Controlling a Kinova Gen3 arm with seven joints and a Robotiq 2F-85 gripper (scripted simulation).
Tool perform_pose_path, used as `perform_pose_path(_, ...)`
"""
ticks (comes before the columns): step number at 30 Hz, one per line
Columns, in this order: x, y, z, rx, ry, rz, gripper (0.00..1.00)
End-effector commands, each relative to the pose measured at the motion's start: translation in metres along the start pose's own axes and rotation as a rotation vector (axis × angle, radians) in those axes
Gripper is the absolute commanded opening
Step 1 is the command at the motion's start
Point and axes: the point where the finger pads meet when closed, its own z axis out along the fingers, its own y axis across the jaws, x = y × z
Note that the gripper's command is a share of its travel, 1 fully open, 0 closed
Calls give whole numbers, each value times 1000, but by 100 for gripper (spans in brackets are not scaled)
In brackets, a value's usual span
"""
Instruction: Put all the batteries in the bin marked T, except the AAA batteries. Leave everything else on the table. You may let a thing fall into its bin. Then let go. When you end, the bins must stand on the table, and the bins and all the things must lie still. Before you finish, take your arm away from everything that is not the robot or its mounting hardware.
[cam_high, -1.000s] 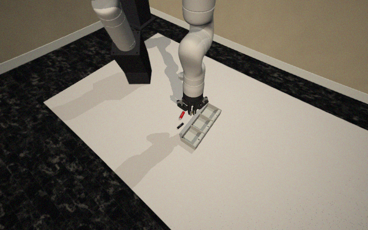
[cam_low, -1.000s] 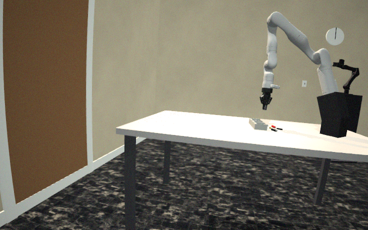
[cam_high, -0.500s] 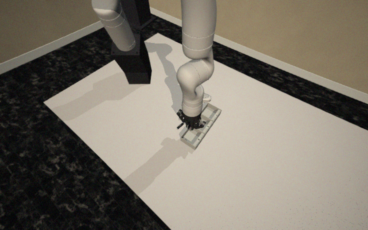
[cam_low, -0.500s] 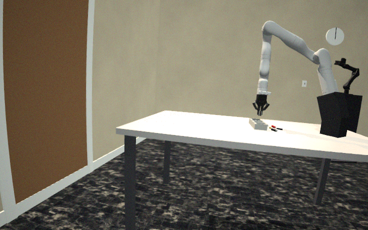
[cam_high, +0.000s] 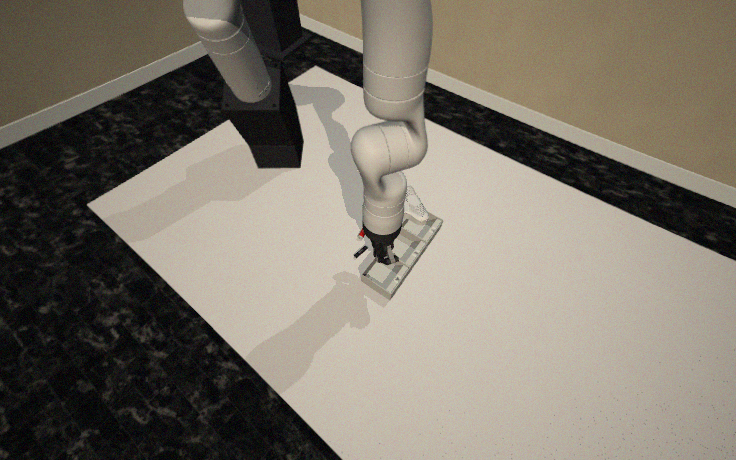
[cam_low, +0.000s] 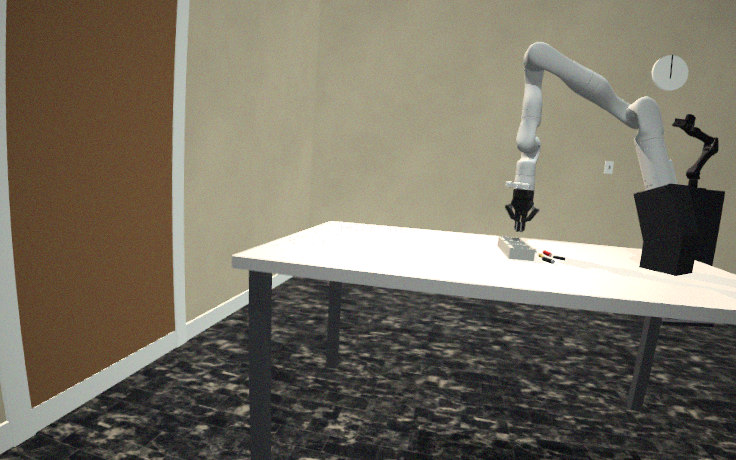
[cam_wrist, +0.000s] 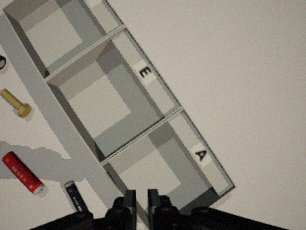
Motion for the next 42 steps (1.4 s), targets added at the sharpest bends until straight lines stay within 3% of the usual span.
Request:
perform_pose_path(1,1,0,-1,-1,-1,97,9)
perform_pose_path(11,1,0,-1,-2,-1,597,9)
perform_pose_path(13,1,0,-1,-2,-1,597,9)
perform_pose_path(20,1,0,-1,-2,0,947,9)
perform_pose_path(42,1,0,50,-2,0,964,9)
